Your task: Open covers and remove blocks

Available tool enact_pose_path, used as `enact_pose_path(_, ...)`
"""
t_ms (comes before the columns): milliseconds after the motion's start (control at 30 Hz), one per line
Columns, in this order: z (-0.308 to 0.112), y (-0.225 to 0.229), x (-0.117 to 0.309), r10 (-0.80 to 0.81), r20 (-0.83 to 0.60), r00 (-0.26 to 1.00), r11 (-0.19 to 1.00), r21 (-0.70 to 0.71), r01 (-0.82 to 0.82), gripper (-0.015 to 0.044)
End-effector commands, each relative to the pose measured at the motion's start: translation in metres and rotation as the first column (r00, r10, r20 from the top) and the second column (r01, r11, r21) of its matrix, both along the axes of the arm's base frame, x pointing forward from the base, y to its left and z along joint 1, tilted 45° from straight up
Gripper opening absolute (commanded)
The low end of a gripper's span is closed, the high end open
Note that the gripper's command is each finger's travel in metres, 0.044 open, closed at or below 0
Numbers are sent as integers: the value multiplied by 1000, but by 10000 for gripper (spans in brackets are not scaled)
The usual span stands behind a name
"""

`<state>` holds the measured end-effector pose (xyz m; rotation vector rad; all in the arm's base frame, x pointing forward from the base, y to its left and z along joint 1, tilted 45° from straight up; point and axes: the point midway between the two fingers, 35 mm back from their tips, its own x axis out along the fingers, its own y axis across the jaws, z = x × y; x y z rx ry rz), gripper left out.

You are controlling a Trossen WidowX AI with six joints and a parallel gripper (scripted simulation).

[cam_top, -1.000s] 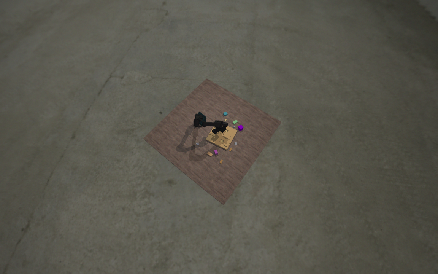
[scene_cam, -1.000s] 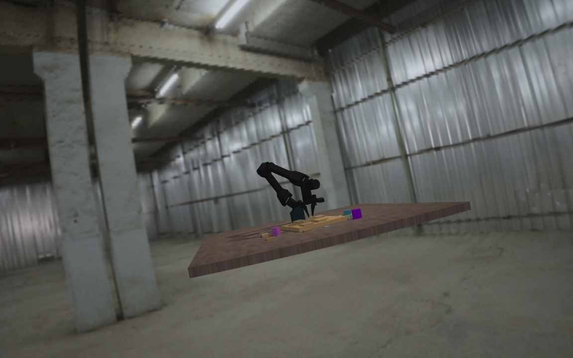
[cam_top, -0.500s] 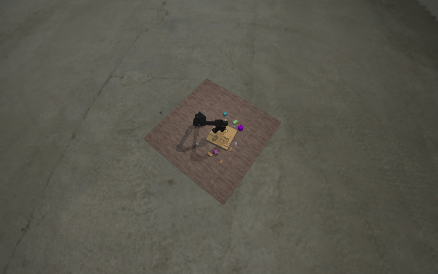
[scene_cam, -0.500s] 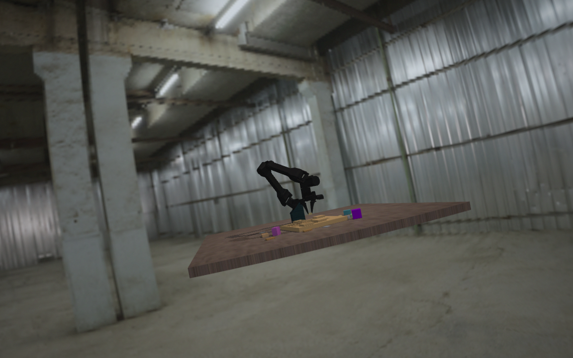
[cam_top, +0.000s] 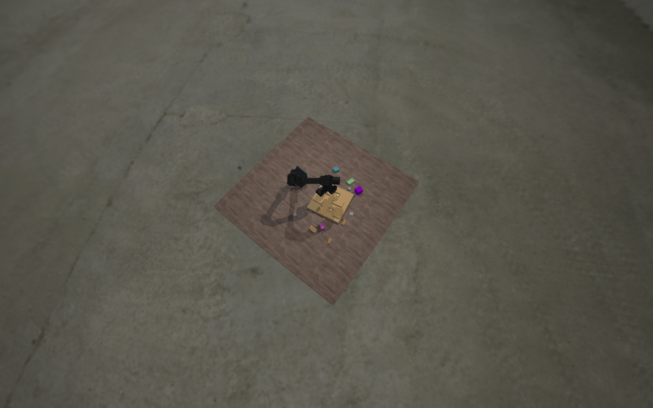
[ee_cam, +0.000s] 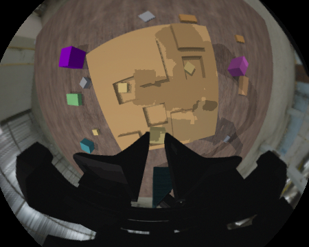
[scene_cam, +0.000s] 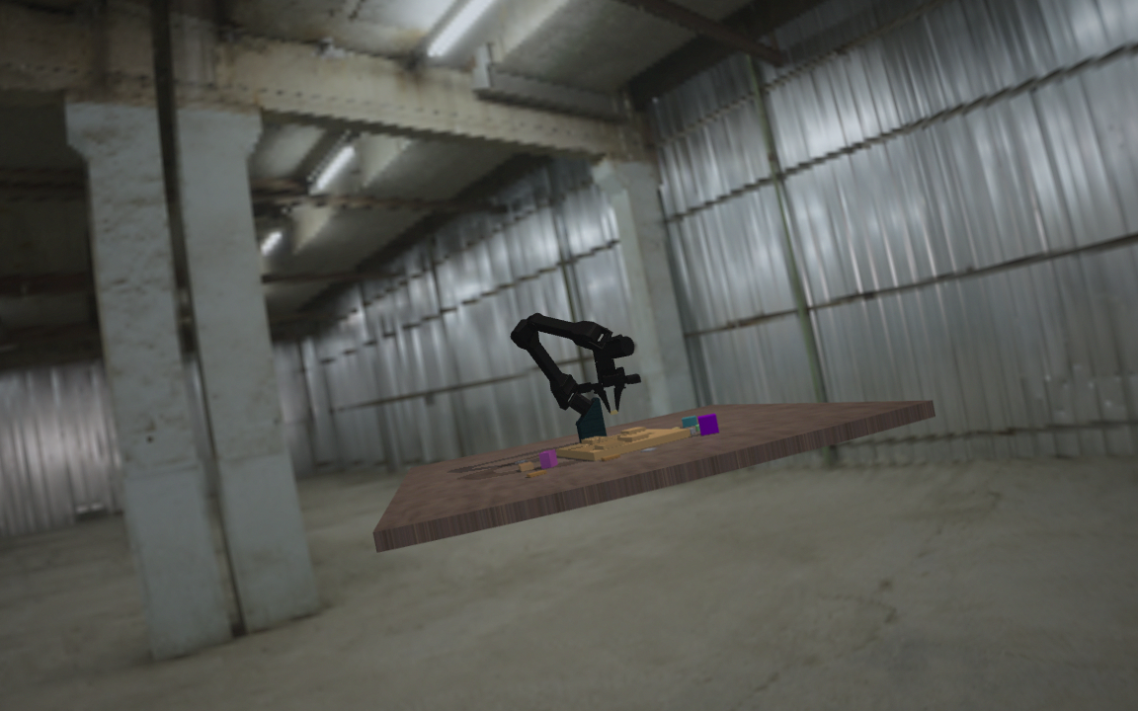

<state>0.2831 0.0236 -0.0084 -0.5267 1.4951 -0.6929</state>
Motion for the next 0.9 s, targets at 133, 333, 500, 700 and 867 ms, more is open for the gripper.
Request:
enact_pose_path(133,2,15,0,1,13,1000,1000,13,-1,80)
enact_pose_path(333,-11,33,-6,4,13,1000,1000,24,-5,80)
enact_pose_path(500,-22,49,-12,6,13,1000,999,32,-7,80)
enact_pose_path(700,-36,66,-20,8,12,1000,999,39,-8,80)
enact_pose_path(867,-47,80,-29,8,11,1000,999,43,-9,80)
